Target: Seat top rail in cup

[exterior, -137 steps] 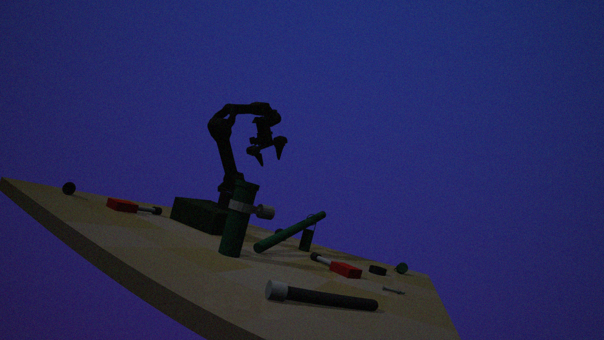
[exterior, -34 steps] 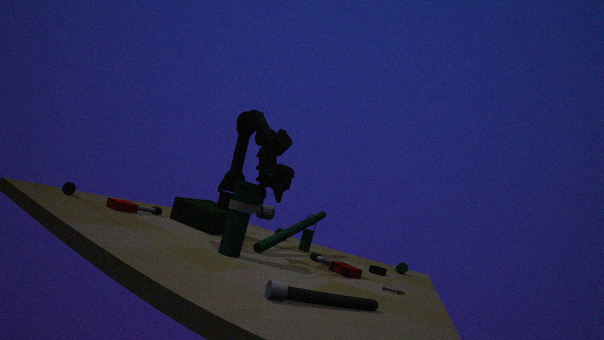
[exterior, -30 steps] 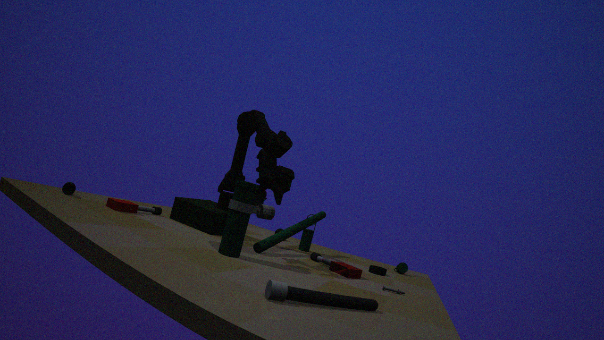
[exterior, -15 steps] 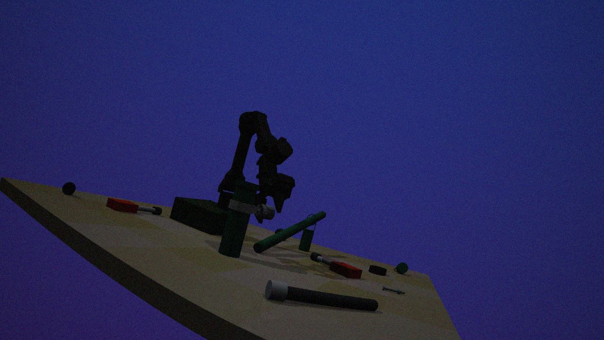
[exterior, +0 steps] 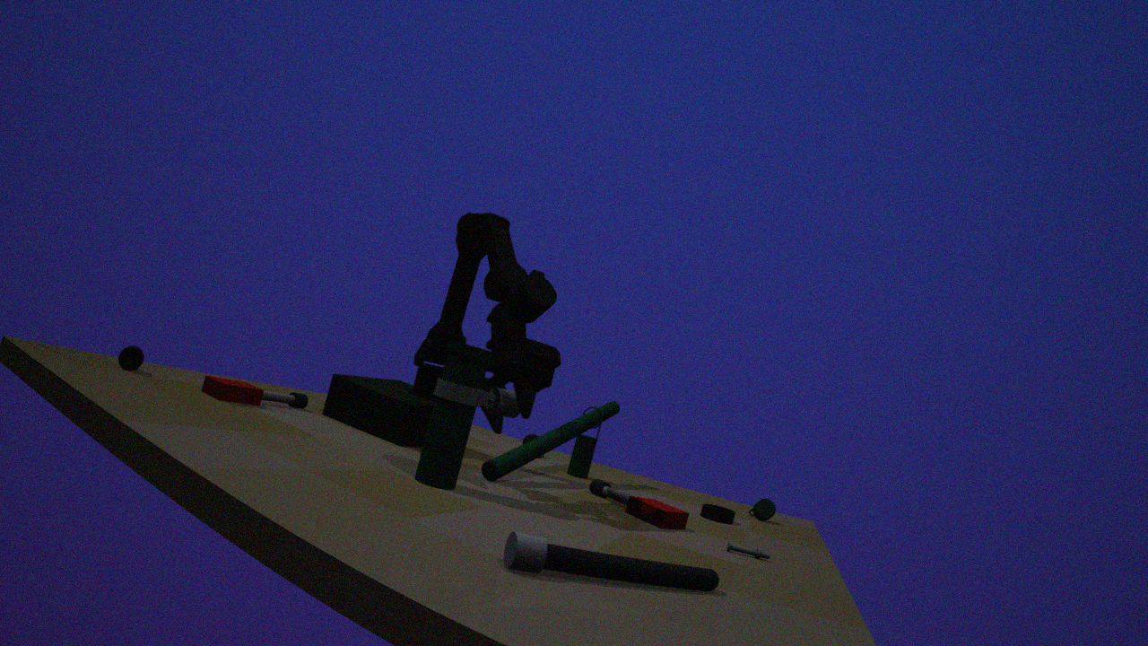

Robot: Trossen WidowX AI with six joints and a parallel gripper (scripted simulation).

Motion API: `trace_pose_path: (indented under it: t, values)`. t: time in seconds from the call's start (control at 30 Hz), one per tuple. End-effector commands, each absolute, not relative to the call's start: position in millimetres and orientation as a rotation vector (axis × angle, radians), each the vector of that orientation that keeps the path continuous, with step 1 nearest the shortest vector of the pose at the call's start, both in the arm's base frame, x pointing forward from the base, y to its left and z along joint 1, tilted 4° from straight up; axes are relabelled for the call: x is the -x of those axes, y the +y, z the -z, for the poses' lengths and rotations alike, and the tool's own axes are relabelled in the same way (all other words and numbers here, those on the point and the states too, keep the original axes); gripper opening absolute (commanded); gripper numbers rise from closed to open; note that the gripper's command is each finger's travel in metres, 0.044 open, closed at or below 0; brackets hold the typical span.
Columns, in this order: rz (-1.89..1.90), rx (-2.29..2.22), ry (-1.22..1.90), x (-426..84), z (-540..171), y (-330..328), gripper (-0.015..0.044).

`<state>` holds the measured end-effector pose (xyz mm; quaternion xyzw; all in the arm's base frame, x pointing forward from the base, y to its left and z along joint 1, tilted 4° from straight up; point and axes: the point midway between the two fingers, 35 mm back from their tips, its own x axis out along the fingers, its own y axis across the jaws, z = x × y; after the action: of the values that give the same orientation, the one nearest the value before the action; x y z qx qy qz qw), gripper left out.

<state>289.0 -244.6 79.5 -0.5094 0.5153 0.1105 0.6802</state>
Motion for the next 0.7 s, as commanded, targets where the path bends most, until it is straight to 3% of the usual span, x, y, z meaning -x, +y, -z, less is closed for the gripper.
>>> trace_pose_path:
  t: [0.0, 0.2, 0.3, 0.4, 0.67]
  values:
    - [-0.255, 1.145, 1.154, -289.0, -77.9, -243.7, 0.0256]
    - [-0.255, 1.145, 1.154, -289.0, -77.9, -243.7, 0.0099]
    - [-0.255, 1.145, 1.154, -289.0, -77.9, -243.7, 0.0079]
    - [-0.271, 1.157, 1.145, -287.4, -77.7, -242.7, 0.0000]
    - [-0.329, 1.202, 1.113, -281.8, -76.9, -239.2, 0.0000]
